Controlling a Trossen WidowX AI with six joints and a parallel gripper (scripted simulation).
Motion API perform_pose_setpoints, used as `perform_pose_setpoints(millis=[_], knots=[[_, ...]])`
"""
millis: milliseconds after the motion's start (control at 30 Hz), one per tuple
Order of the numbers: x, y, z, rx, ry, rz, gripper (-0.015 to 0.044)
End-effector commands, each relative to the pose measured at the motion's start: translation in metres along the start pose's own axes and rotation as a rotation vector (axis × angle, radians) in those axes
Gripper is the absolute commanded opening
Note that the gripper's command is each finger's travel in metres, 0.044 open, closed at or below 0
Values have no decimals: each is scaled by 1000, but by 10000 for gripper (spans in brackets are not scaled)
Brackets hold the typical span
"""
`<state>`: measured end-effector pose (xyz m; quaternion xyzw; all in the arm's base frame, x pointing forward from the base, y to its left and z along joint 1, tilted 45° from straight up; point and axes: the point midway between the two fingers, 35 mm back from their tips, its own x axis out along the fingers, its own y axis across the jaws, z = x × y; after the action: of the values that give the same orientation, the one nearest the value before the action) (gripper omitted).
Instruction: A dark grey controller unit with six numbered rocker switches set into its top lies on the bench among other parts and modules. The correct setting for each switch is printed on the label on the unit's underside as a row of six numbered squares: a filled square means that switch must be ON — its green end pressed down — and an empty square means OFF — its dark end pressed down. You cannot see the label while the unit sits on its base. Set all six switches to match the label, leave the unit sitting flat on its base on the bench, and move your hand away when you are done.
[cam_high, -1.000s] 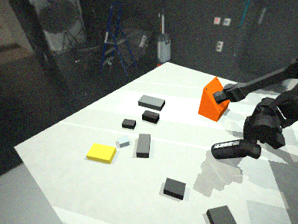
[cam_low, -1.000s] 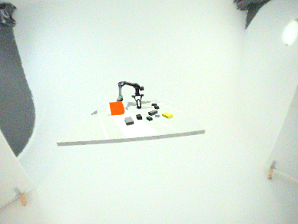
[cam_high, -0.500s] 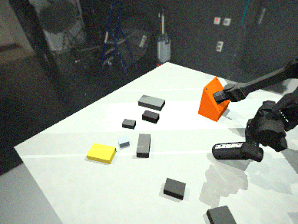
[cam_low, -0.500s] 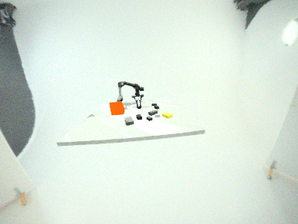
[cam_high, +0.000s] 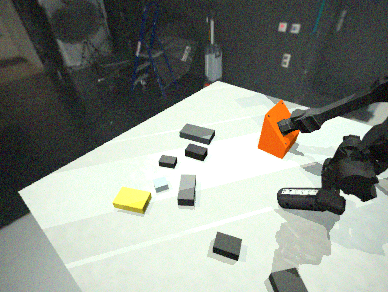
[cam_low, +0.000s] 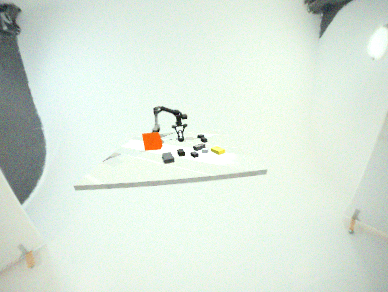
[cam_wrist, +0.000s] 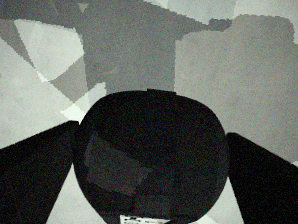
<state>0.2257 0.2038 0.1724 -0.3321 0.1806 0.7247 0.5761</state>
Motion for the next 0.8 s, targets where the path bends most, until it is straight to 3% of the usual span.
perform_pose_setpoints(millis=[0,767], knots=[[5,2,-3,17,18,9,338],[20,2,7,17,16,9,338]])
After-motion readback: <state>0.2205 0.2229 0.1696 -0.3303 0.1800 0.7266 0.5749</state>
